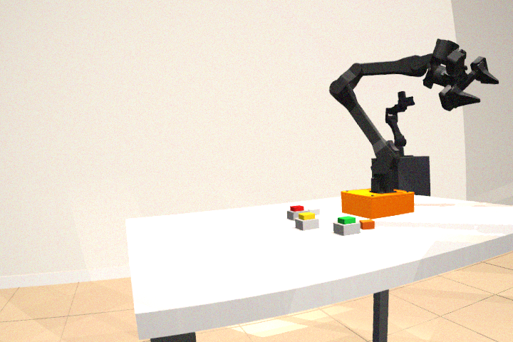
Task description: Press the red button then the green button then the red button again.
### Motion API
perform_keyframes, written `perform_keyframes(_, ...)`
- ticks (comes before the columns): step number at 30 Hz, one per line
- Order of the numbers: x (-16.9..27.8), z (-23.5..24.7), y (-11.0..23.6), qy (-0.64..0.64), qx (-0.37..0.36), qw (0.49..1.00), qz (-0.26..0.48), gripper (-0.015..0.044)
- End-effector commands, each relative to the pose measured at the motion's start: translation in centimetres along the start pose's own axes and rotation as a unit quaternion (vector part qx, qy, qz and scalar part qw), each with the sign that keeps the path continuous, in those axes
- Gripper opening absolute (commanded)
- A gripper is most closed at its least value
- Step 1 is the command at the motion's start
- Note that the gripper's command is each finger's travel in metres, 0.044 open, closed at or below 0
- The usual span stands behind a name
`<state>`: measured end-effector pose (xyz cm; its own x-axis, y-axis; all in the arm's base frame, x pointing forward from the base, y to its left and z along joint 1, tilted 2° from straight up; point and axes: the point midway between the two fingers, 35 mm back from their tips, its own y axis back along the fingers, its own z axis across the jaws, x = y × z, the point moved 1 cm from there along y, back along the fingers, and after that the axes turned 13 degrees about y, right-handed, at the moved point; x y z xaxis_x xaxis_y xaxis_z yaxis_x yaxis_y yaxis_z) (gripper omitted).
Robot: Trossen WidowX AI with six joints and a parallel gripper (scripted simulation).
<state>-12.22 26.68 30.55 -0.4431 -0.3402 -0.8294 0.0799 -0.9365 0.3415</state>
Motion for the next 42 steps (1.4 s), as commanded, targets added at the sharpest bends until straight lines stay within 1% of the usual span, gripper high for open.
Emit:
perform_keyframes(1, -1.4, -4.2, -2.2, 0.032, 0.08, 0.996, 0.004, 0.04)
perform_keyframes(6, -3.0, -10.7, -4.0, 0.061, 0.186, 0.98, 0.026, 0.04)
perform_keyframes(10, -4.0, -16.2, -4.3, 0.071, 0.263, 0.961, 0.055, 0.04)
perform_keyframes(14, -4.6, -21.8, -3.6, 0.069, 0.333, 0.936, 0.092, 0.04)
perform_keyframes(19, -4.7, -28.6, -1.4, 0.05, 0.405, 0.901, 0.145, 0.04)
perform_keyframes(25, -3.8, -35.8, 3.0, 0.005, 0.468, 0.858, 0.211, 0.04)
perform_keyframes(31, -1.7, -41.5, 8.8, -0.062, 0.504, 0.818, 0.272, 0.04)
perform_keyframes(37, 1.5, -45.2, 15.4, -0.145, 0.514, 0.784, 0.317, 0.04)
perform_keyframes(42, 4.8, -46.7, 20.9, -0.221, 0.507, 0.762, 0.338, 0.04)
